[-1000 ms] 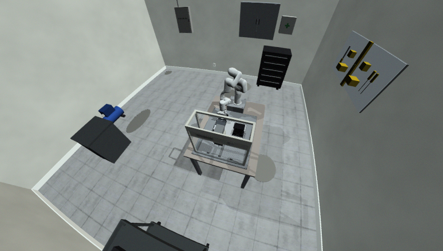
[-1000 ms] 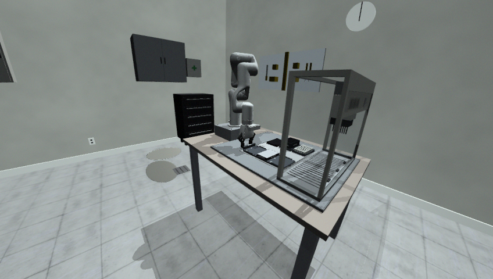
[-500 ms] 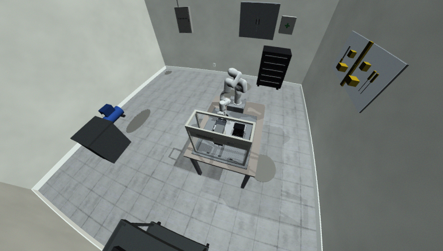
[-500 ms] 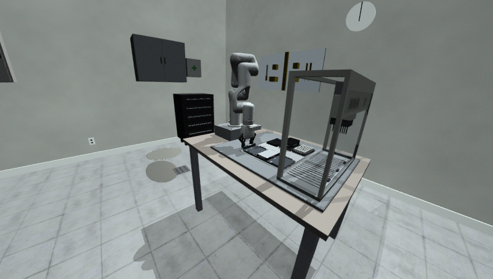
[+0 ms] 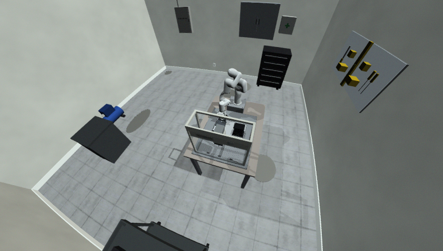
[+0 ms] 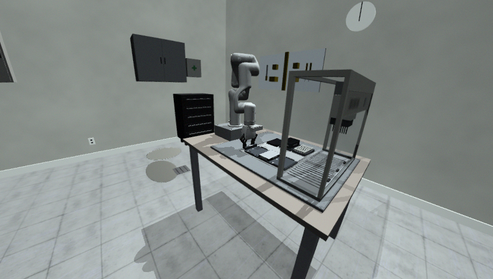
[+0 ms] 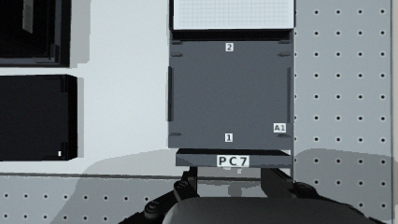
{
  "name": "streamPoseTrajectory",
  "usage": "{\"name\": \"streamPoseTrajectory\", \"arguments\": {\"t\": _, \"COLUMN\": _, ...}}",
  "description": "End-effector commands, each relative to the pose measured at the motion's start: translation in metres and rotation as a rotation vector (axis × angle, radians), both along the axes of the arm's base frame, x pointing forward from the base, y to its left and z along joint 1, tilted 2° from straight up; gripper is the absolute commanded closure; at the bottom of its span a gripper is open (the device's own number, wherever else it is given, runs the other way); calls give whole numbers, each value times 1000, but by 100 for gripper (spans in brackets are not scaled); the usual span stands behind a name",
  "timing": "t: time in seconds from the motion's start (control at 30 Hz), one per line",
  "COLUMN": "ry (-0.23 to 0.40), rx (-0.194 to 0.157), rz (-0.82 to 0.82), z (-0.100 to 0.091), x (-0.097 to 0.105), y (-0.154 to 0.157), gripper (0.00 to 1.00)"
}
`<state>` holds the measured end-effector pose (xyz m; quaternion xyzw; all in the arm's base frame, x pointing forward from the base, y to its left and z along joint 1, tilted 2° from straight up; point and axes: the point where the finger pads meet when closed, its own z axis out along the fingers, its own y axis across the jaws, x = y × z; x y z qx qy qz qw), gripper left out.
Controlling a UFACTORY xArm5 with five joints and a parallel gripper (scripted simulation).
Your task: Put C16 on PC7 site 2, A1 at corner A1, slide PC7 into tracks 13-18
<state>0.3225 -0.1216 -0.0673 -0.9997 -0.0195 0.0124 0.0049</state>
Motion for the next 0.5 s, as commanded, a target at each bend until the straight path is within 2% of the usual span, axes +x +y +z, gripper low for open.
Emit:
{"name": "streamPoseTrajectory", "arguments": {"t": 0.0, "ry": -3, "rx": -1, "rz": 0, "z": 1, "x": 5, "y": 0, "gripper": 19}}
{"name": "streamPoseTrajectory", "arguments": {"t": 0.47, "ry": -3, "rx": -2, "rz": 0, "z": 0, "x": 17, "y": 0, "gripper": 19}}
